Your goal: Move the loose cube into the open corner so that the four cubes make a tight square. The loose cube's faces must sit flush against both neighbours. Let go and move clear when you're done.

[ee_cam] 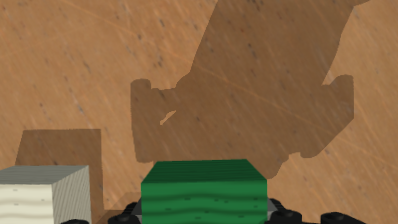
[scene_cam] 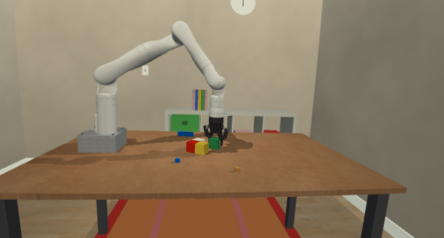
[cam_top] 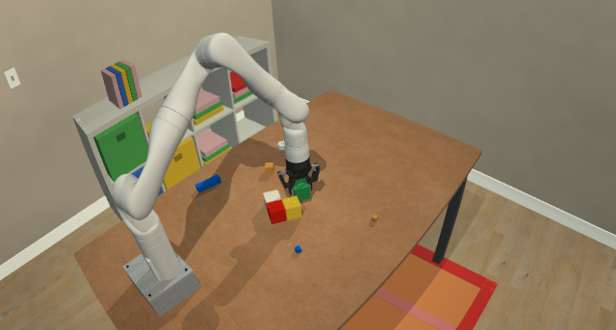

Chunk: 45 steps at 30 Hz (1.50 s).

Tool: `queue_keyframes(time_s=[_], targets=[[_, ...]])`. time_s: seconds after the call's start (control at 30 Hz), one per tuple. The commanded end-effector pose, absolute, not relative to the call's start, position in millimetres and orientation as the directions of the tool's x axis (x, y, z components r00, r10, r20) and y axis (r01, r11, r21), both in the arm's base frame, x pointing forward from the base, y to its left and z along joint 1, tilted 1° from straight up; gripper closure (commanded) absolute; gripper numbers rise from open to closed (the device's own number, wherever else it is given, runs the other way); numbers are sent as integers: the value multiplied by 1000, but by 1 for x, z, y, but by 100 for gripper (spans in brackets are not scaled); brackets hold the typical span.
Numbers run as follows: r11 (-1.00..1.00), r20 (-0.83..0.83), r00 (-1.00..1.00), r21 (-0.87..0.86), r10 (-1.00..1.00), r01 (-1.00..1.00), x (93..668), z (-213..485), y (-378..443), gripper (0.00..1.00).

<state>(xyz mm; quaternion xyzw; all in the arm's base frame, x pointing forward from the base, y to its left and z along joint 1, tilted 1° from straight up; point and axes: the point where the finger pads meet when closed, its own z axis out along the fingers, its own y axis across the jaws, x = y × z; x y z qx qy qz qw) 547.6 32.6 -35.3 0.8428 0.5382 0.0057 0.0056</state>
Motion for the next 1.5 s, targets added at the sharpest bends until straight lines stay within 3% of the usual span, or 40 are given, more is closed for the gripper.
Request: queue_keyframes(time_s=[0.0, 1.47], targets=[[-422, 1, 422, 13, 907, 907, 547, -38, 32, 90], [-422, 1, 422, 13, 907, 907, 547, -54, 31, 90]])
